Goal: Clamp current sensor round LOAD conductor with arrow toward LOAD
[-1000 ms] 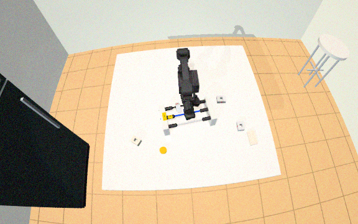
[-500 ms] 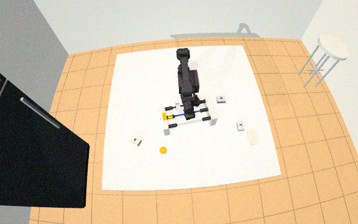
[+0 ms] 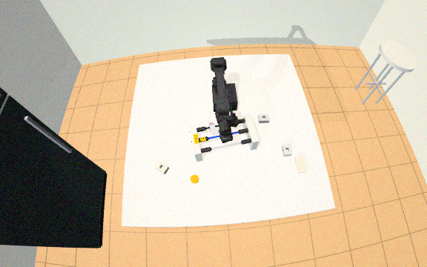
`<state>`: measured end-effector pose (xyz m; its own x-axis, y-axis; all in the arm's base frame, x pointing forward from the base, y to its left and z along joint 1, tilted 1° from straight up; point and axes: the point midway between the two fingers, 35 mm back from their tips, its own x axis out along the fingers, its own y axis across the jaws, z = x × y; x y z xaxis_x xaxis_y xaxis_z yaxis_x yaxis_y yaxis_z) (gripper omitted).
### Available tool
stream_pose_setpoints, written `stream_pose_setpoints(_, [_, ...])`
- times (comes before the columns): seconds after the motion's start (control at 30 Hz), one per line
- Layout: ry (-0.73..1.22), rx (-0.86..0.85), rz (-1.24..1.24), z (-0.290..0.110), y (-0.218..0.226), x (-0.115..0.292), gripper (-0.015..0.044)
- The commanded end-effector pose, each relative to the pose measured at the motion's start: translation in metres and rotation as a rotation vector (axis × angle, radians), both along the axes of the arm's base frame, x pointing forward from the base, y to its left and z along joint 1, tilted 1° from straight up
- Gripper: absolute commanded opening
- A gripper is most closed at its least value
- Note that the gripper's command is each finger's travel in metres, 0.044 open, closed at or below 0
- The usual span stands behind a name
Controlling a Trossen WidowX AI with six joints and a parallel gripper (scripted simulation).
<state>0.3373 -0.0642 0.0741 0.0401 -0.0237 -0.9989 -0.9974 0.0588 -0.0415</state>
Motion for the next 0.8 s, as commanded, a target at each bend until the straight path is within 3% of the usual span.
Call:
stream_pose_setpoints(0.0, [-0.001, -0.001, 0.000, 0.0008, -0.0001, 0.0002, 0.0000])
stream_pose_setpoints(0.47, [-0.001, -0.001, 0.000, 0.0008, -0.0001, 0.0002, 0.0000])
stream_pose_setpoints(0.77, [-0.001, -0.001, 0.000, 0.0008, -0.0001, 0.0002, 0.0236])
